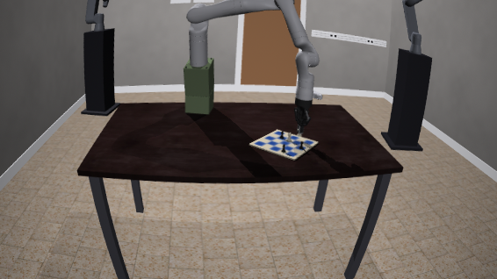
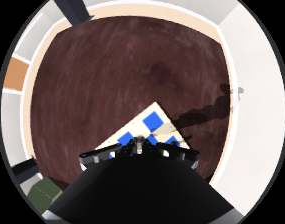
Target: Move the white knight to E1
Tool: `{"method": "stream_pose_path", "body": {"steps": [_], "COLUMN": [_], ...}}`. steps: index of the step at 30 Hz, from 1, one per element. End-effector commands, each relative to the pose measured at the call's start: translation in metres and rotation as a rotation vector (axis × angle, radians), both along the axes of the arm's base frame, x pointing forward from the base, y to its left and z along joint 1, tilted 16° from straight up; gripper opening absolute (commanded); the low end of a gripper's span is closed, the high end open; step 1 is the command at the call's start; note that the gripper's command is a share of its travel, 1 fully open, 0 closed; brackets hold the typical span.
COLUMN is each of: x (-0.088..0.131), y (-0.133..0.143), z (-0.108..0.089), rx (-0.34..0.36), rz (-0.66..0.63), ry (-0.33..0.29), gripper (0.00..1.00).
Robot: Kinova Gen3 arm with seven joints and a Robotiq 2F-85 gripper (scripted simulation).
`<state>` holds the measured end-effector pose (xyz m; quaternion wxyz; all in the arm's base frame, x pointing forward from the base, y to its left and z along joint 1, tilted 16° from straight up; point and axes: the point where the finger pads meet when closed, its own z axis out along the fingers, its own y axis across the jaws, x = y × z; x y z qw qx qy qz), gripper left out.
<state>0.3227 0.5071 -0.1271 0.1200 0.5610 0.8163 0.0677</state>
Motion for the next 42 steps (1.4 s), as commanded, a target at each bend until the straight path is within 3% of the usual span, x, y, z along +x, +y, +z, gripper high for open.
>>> {"method": "stream_pose_path", "body": {"steps": [1, 6, 10, 23, 30, 42], "x": [-0.008, -0.018, -0.022, -0.022, -0.009, 0.086], "y": [0.008, 0.008, 0.009, 0.008, 0.006, -0.023], "z": [0.026, 0.061, 0.074, 0.076, 0.079, 0.106], "rx": [0.017, 0.017, 0.017, 0.017, 0.037, 0.201], "rz": [0.005, 0.005, 0.005, 0.003, -0.075, -0.661], "ry": [-0.002, -0.002, -0.002, -0.002, -0.004, -0.013], "gripper": [0.0, 0.0, 0.0, 0.0, 0.0, 0.0]}}
